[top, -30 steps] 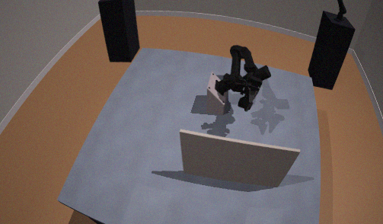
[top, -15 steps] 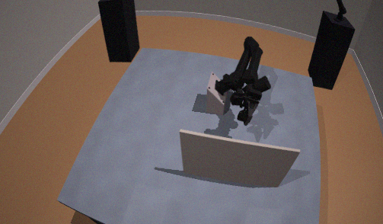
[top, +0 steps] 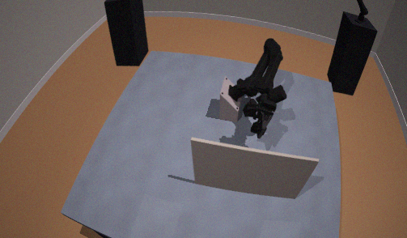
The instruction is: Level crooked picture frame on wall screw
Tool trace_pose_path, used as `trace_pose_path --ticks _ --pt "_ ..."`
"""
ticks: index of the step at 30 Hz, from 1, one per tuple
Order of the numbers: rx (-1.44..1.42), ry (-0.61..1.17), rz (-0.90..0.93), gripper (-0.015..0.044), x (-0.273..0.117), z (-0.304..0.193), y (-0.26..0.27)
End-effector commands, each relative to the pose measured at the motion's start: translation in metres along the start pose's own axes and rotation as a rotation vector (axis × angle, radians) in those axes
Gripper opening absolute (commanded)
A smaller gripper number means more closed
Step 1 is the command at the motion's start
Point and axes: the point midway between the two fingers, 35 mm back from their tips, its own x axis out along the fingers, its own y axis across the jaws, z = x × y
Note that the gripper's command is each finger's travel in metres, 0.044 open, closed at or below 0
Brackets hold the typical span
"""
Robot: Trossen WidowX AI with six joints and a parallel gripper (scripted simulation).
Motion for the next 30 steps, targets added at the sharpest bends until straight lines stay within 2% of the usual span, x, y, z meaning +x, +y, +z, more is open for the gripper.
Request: trace_pose_path --ticks 1,5,15,30 --pt "0.002 -0.008 -0.002 0.0260 0.002 0.001 -0.001" --pt "0.002 -0.008 -0.001 0.0260 0.015 -0.002 0.002" --pt "0.001 -0.006 0.001 0.0260 0.079 0.002 -0.001" --pt "0.001 -0.006 0.001 0.0260 0.081 0.002 -0.001"
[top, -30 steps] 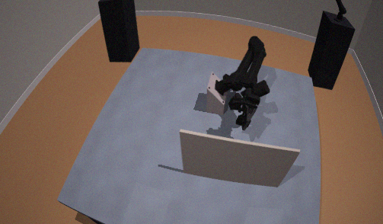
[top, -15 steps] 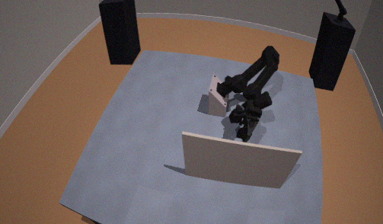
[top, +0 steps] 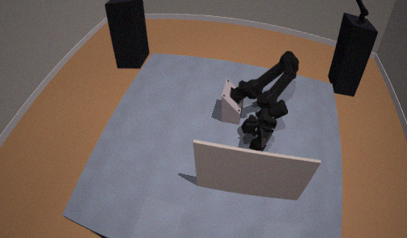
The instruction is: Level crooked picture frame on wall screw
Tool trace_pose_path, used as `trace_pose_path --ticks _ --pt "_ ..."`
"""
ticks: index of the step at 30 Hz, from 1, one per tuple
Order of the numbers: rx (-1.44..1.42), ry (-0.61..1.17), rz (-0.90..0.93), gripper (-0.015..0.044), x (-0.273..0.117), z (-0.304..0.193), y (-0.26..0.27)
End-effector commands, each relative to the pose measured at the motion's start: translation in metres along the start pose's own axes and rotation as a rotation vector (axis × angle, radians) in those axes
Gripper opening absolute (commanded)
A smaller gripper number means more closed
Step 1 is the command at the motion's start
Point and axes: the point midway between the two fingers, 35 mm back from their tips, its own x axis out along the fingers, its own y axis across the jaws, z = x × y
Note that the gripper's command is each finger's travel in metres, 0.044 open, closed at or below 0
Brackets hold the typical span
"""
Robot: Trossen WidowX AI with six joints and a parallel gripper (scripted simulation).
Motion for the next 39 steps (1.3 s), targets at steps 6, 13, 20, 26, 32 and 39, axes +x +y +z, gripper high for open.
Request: trace_pose_path --ticks 6,13,20,26,32,39 --pt "0.002 0.001 -0.007 0.0260 0.003 0.000 -0.002" --pt "0.002 0.002 -0.007 0.0260 0.014 0.000 -0.001" --pt "0.002 0.002 -0.006 0.0260 0.025 -0.001 -0.001" --pt "0.002 0.003 -0.006 0.0260 0.035 0.000 -0.001" --pt "0.002 0.003 -0.005 0.0260 0.041 0.000 -0.002" --pt "0.002 0.003 -0.005 0.0260 0.041 0.000 -0.002"
